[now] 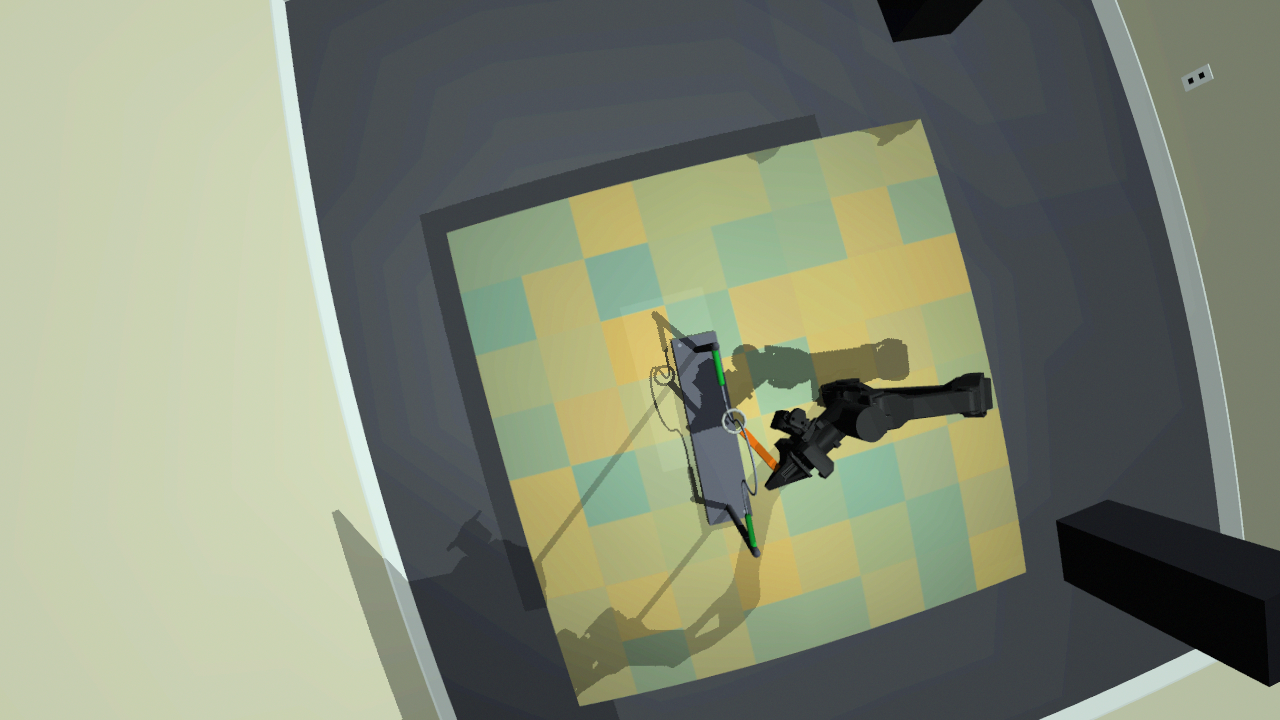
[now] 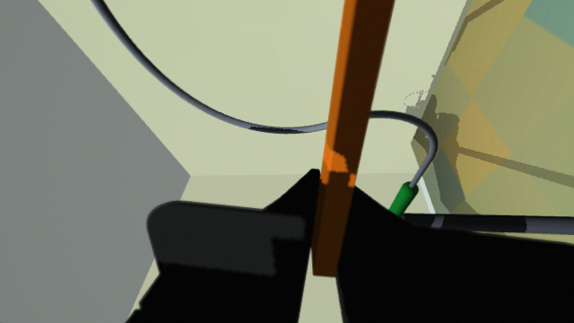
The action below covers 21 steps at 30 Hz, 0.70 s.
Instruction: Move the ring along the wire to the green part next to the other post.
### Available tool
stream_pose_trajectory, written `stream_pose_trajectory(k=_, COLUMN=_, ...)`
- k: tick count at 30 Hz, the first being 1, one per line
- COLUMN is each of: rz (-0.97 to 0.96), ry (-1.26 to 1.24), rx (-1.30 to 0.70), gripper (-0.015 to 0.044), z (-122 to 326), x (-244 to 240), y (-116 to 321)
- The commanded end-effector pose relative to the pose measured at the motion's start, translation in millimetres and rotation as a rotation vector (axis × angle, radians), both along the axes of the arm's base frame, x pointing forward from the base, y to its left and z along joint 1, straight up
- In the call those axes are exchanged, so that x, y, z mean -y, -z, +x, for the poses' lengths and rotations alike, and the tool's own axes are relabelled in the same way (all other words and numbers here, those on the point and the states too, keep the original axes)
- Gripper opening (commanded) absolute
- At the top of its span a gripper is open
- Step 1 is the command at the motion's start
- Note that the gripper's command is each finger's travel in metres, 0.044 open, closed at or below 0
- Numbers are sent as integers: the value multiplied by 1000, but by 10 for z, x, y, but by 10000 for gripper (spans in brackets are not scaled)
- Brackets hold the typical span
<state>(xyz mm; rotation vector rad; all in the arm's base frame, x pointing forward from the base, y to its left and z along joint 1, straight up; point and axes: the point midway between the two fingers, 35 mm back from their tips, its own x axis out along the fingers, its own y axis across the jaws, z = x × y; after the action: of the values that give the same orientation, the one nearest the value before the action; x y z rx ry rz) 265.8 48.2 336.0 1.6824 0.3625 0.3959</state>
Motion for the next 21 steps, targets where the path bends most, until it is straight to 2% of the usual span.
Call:
stream_pose_trajectory(k=1, rz=43, ry=-4, rx=6, gripper=-150, z=-2, x=17, y=-117)
stream_pose_trajectory(k=9, rz=57, ry=-5, rx=3, gripper=-150, z=-5, x=48, y=-208)
stream_pose_trajectory(k=21, rz=-47, ry=-5, rx=-6, gripper=-150, z=-5, x=56, y=-215)
